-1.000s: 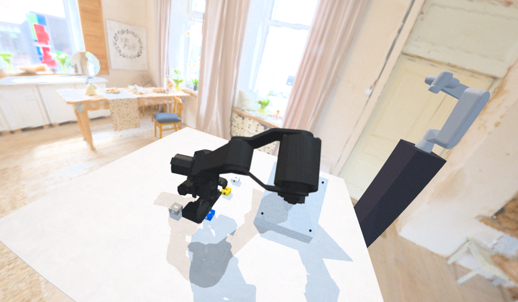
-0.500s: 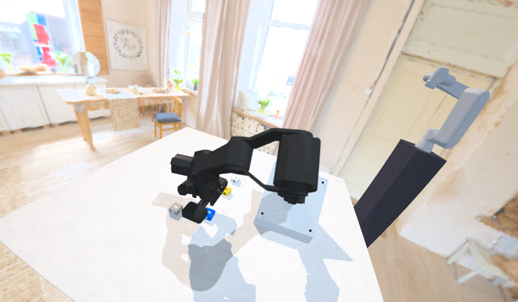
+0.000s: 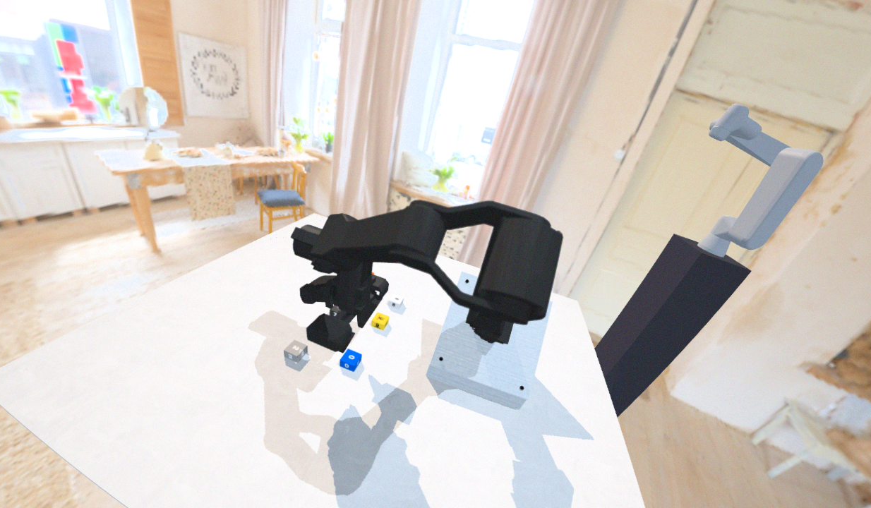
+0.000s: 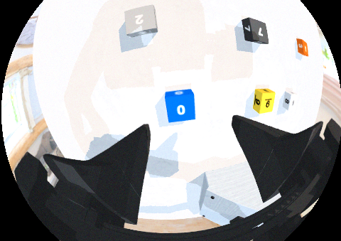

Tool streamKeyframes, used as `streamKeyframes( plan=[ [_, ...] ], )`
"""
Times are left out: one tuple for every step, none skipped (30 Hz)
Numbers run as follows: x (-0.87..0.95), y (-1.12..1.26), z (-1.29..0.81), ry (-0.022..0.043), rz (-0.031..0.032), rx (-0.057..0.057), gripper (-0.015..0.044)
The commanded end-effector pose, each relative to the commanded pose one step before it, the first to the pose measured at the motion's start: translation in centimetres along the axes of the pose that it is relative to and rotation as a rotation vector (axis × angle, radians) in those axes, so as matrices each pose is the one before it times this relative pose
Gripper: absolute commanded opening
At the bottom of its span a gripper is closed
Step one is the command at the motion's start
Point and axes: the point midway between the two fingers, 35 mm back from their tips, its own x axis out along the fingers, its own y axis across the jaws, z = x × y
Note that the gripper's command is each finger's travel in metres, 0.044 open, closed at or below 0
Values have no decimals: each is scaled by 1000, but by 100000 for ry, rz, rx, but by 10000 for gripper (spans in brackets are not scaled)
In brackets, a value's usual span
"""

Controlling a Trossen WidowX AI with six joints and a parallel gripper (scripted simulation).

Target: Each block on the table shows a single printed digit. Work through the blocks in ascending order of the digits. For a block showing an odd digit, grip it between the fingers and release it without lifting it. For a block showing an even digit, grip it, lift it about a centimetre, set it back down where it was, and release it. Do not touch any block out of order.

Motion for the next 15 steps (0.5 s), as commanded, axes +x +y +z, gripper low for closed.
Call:
streamKeyframes(
  plan=[
    [-5036,262,228,-2855,21,-1680,242],
    [-816,55,-109,42,171,8,216],
    [-272,23,-42,13,68,2,190],
    [0,0,0,0,0,0,164],
    [0,0,0,0,0,0,138],
    [0,0,0,0,0,0,120],
    [0,0,0,0,0,0,120],
    [0,0,0,0,0,0,120],
    [0,0,0,0,0,0,120],
    [0,0,0,0,0,0,120],
    [0,0,0,0,0,0,120],
    [0,0,0,0,0,0,120],
    [0,0,0,0,0,0,120],
    [-29,46,185,-10,-6,-9,120],
    [-83,137,555,-29,-18,-26,120]
  ],
)
